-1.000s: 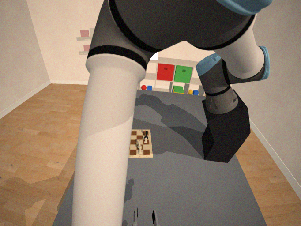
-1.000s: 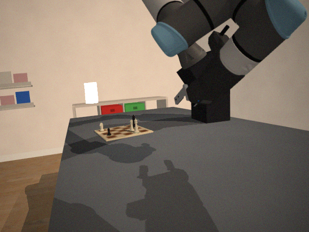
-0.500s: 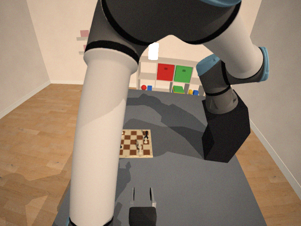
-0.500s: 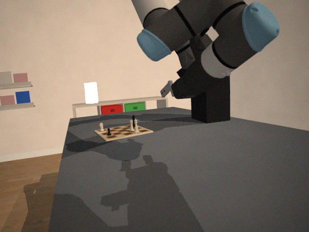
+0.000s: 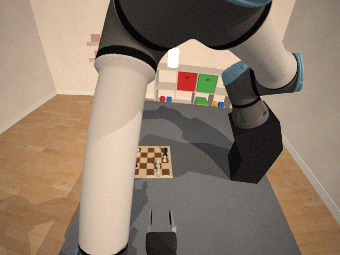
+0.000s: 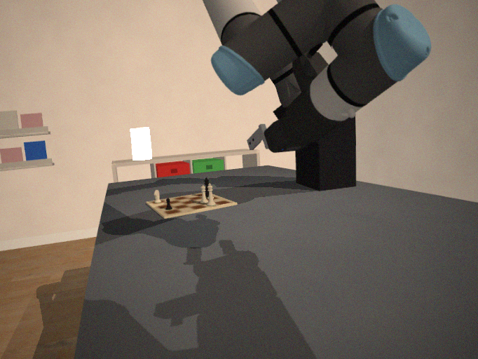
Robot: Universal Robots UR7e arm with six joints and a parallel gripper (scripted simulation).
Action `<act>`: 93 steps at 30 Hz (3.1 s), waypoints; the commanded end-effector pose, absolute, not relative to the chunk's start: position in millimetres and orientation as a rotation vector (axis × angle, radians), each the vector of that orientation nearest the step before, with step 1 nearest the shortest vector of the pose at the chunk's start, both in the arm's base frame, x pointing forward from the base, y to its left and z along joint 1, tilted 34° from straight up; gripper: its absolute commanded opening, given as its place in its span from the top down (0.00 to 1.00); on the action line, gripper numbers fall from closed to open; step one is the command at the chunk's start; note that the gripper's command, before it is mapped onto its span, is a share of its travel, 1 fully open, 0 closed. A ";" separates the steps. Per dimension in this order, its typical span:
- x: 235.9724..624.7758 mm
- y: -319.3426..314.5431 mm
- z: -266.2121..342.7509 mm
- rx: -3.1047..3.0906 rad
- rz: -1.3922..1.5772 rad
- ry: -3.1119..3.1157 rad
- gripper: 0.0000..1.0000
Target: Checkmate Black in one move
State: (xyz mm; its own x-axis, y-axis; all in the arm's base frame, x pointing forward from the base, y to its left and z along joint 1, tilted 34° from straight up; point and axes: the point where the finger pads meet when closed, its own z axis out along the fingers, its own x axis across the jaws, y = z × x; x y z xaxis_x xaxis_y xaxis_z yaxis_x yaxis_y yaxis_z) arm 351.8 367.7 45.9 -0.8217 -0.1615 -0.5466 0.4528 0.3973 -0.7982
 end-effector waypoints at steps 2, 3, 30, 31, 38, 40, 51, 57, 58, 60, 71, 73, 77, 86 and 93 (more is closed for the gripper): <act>351.4 367.2 47.1 0.246 -1.449 2.104 0.00; 351.4 367.2 47.1 0.246 -1.449 2.104 0.00; 351.4 367.2 47.1 0.246 -1.449 2.104 0.00; 351.4 367.2 47.1 0.246 -1.449 2.104 0.00; 342.8 368.0 58.0 0.246 -1.450 2.102 0.00; 340.1 368.3 62.1 0.246 -1.450 2.102 0.00; 305.7 371.6 113.8 0.247 -1.449 2.102 0.00; 300.5 372.8 122.5 0.248 -1.447 2.103 0.00; 300.5 372.8 122.5 0.248 -1.447 2.103 0.00; 300.5 372.8 122.5 0.248 -1.447 2.103 0.00; 306.4 365.9 117.2 0.277 -1.441 2.125 0.00; 307.9 361.6 115.8 0.294 -1.440 2.138 0.00; 309.8 356.1 114.0 0.318 -1.438 2.155 0.00; 322.7 315.0 99.0 0.501 -1.399 2.288 0.00; 331.4 283.5 85.5 0.655 -1.335 2.395 0.00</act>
